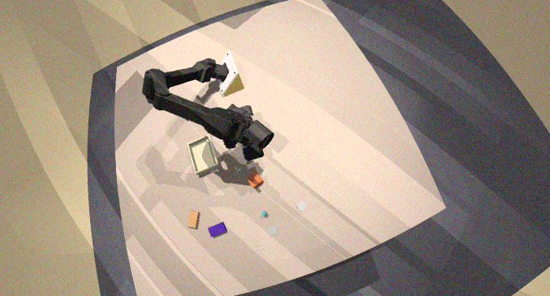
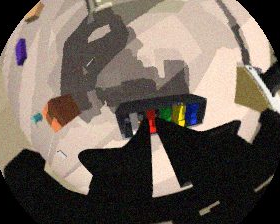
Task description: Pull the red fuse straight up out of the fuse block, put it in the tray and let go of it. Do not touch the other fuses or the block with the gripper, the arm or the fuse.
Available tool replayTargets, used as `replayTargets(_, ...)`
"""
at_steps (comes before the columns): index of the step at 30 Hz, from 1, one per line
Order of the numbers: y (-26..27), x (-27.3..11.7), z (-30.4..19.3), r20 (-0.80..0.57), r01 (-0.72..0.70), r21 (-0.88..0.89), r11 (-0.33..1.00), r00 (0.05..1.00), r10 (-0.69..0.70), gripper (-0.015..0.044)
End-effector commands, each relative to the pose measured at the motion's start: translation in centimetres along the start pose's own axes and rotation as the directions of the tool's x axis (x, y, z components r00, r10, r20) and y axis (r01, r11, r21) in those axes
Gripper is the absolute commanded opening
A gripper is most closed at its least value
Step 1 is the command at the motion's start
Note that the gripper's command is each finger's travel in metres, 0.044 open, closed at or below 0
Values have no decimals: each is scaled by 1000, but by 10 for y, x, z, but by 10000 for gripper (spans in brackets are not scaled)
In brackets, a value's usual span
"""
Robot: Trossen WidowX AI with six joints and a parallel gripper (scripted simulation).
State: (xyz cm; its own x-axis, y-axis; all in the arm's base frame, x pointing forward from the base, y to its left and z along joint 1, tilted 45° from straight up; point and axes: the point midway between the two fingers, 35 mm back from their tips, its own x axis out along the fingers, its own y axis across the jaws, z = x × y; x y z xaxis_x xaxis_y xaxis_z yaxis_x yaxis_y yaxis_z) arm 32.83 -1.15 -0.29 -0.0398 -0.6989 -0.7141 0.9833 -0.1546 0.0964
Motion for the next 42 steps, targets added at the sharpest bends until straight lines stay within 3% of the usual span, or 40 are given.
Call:
replayTargets(1, 0, -1, 0, 0, 0, 0, 1000, 1000, 0, 0)
replayTargets(42, 0, -21, 0, 1, -1, -3, 1000, 1000, 1, 0)
